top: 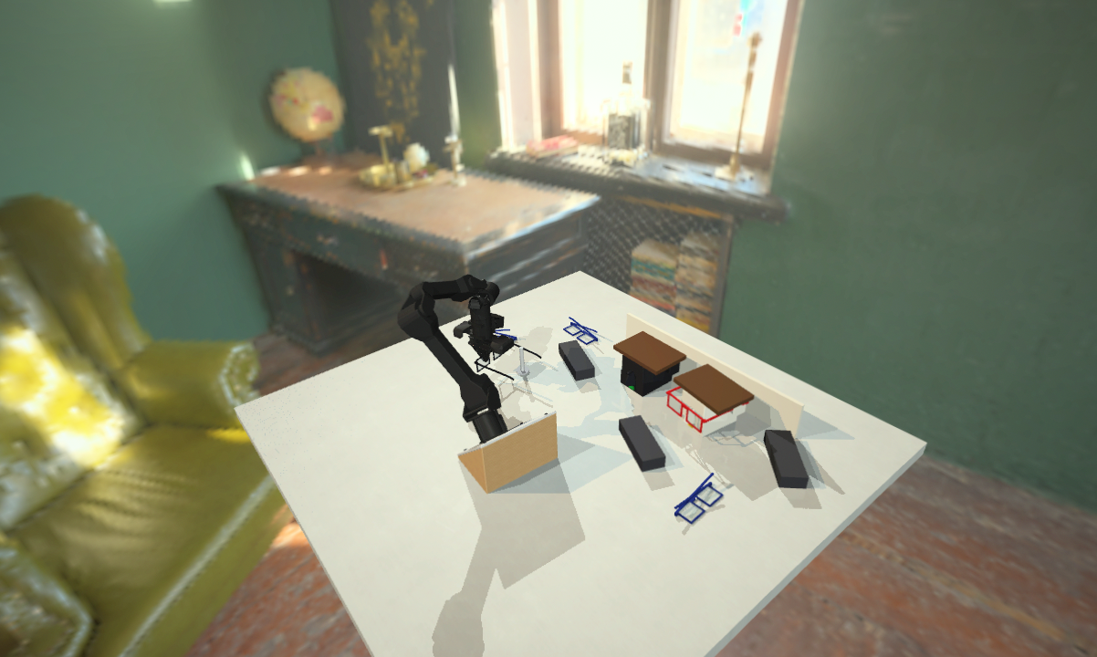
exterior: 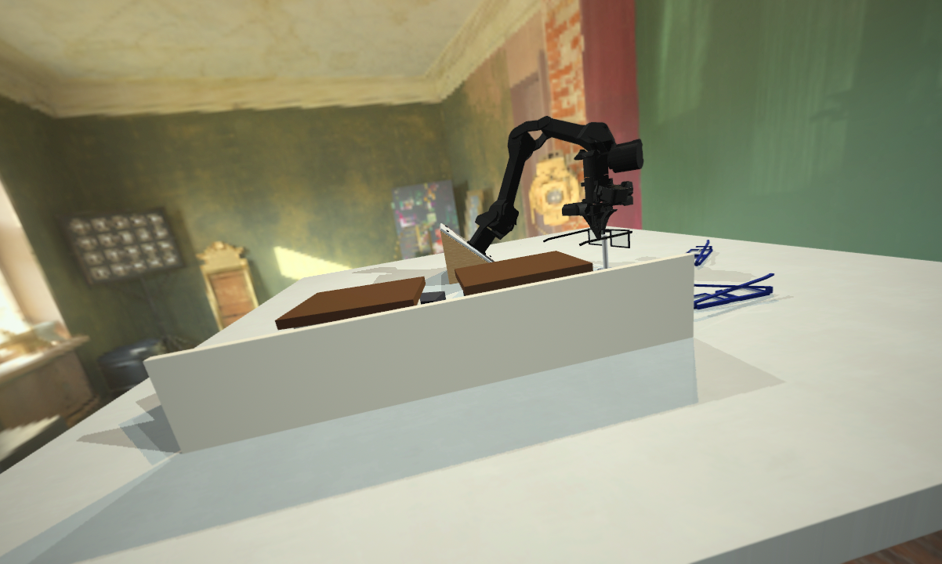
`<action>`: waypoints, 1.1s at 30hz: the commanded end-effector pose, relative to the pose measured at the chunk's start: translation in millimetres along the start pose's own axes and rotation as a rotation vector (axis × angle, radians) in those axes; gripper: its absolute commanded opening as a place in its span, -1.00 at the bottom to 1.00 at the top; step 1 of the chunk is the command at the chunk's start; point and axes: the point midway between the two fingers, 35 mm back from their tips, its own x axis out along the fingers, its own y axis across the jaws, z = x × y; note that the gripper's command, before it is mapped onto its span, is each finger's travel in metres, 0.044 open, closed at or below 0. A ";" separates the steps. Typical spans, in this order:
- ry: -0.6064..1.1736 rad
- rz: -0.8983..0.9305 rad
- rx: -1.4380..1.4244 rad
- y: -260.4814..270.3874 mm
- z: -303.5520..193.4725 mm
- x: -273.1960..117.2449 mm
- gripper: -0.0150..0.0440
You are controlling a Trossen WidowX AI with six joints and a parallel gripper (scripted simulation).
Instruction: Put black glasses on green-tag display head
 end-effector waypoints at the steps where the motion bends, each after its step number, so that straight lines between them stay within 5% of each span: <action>1: 0.002 0.001 0.001 0.5 -4.6 0.0 -0.49; 33: 0.002 0.001 0.001 1.1 -2.5 0.0 -0.49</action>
